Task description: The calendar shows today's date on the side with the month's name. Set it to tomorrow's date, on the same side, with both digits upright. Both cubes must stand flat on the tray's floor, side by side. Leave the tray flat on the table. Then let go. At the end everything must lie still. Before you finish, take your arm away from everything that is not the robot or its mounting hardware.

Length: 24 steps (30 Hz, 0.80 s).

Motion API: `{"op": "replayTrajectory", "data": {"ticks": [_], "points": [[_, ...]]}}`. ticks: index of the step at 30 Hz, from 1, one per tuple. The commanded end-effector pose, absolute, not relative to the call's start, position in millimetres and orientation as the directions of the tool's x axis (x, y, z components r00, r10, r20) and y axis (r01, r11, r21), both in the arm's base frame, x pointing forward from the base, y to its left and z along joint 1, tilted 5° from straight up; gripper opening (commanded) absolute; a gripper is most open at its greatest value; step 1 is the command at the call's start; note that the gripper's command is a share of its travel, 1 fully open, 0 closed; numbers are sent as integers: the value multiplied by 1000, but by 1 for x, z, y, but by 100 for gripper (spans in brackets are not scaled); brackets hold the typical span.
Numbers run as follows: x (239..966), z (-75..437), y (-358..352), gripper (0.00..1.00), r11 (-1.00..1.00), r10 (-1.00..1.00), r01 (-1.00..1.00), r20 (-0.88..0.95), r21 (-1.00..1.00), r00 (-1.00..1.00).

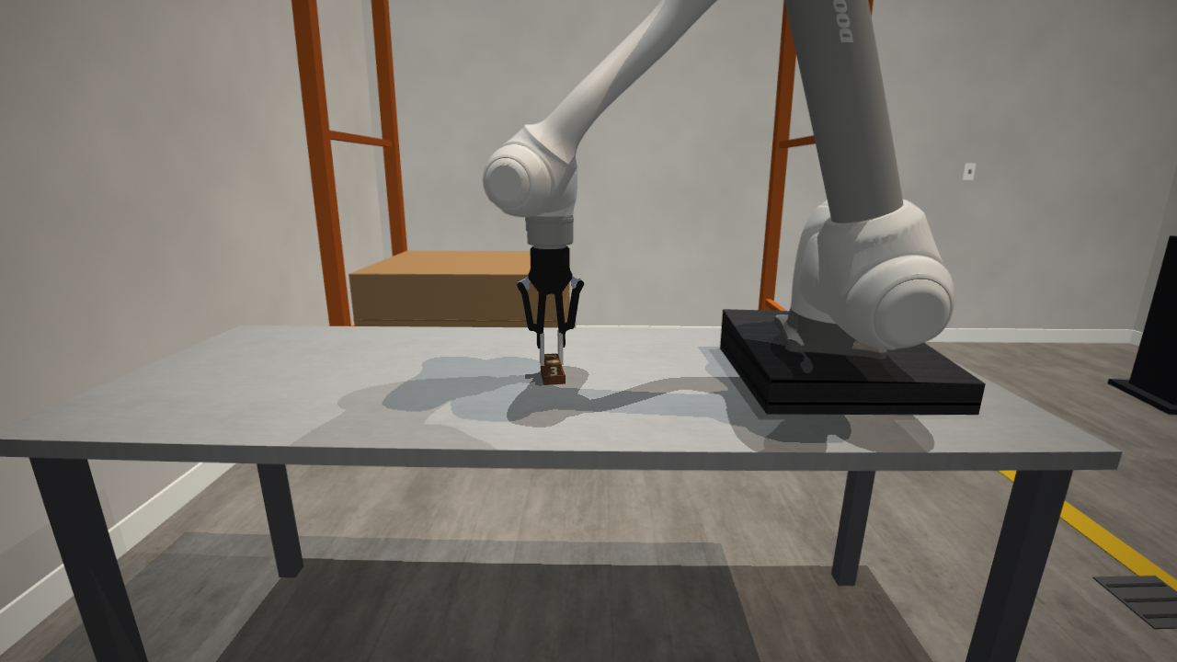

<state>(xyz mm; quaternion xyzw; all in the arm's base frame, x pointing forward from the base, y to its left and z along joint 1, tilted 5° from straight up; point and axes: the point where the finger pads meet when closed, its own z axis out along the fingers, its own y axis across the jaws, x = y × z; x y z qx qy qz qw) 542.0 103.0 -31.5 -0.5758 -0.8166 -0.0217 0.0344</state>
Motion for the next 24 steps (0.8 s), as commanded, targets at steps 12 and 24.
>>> {"op": "replayTrajectory", "data": {"ticks": [12,24], "points": [[538,-35,105,16,343,936,939,83,-6,-341],[538,-35,105,18,343,936,939,83,-6,-341]]}}
